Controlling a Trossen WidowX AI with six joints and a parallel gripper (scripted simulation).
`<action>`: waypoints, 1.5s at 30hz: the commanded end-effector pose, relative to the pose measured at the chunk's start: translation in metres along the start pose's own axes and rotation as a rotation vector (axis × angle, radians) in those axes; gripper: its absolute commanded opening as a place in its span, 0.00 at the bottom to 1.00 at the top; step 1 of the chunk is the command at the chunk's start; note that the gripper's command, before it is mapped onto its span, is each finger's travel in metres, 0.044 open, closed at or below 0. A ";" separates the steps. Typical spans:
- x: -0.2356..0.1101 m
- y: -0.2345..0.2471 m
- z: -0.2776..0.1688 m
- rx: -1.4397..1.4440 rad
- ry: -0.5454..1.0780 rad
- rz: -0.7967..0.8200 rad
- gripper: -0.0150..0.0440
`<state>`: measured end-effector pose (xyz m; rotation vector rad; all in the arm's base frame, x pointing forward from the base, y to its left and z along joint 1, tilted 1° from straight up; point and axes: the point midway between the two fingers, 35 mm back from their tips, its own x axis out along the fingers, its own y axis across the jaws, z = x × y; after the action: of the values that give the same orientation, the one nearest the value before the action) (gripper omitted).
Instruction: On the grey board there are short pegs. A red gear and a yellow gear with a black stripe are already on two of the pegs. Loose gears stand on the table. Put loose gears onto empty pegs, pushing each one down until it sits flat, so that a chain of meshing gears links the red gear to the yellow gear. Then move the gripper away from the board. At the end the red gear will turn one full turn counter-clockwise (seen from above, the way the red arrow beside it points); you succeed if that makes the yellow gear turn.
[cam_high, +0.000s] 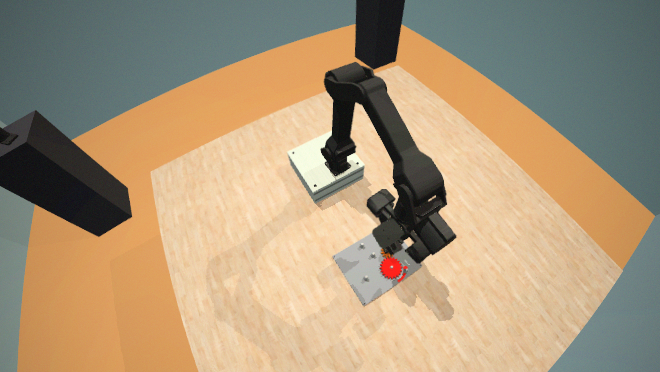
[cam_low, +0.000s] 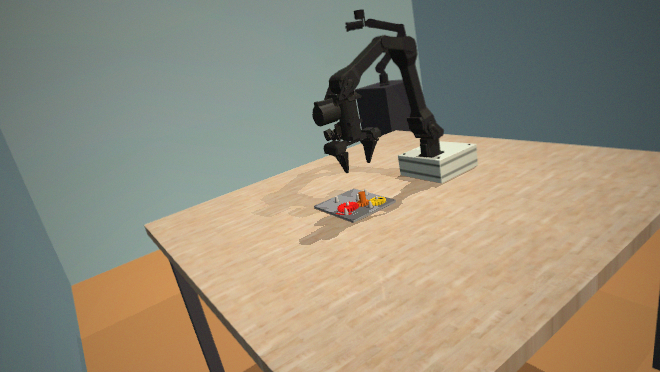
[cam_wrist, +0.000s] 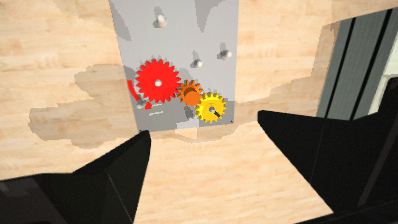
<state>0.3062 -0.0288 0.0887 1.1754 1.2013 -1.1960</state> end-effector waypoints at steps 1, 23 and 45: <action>-0.005 0.003 -0.020 0.000 0.001 0.005 1.00; -0.044 -0.083 -0.262 0.000 0.019 -0.002 1.00; -0.044 -0.083 -0.262 0.000 0.019 -0.002 1.00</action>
<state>0.2164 0.2319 0.1271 1.1882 1.2171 -1.1807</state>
